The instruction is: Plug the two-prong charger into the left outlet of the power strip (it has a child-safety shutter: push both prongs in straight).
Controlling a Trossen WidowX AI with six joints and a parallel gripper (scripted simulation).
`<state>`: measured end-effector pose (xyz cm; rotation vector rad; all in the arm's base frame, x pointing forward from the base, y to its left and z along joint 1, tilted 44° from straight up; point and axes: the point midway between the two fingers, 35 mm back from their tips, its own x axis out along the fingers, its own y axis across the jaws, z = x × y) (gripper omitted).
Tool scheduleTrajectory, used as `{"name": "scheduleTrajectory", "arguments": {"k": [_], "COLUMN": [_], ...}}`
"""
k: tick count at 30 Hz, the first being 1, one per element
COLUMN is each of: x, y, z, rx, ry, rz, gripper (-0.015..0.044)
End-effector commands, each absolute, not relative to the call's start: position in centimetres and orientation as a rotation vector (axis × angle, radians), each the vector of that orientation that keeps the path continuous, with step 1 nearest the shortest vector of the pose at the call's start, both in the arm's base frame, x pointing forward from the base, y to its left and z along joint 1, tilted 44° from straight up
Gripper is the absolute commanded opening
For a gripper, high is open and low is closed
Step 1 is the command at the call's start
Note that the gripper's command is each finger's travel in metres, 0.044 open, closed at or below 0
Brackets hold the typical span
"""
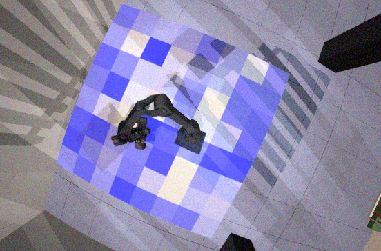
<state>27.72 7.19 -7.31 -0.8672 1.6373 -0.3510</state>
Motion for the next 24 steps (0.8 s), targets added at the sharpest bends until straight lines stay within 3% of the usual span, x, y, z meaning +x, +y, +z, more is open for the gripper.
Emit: {"name": "scheduleTrajectory", "arguments": {"k": [1, 24], "x": [27.82, 28.15], "y": [7.20, 7.28], "z": [-7.26, -7.36], "rx": [-0.875, -0.875], "ry": [1.636, 1.636], "rz": [-0.348, -0.348], "gripper": [0.0000, 0.0000]}}
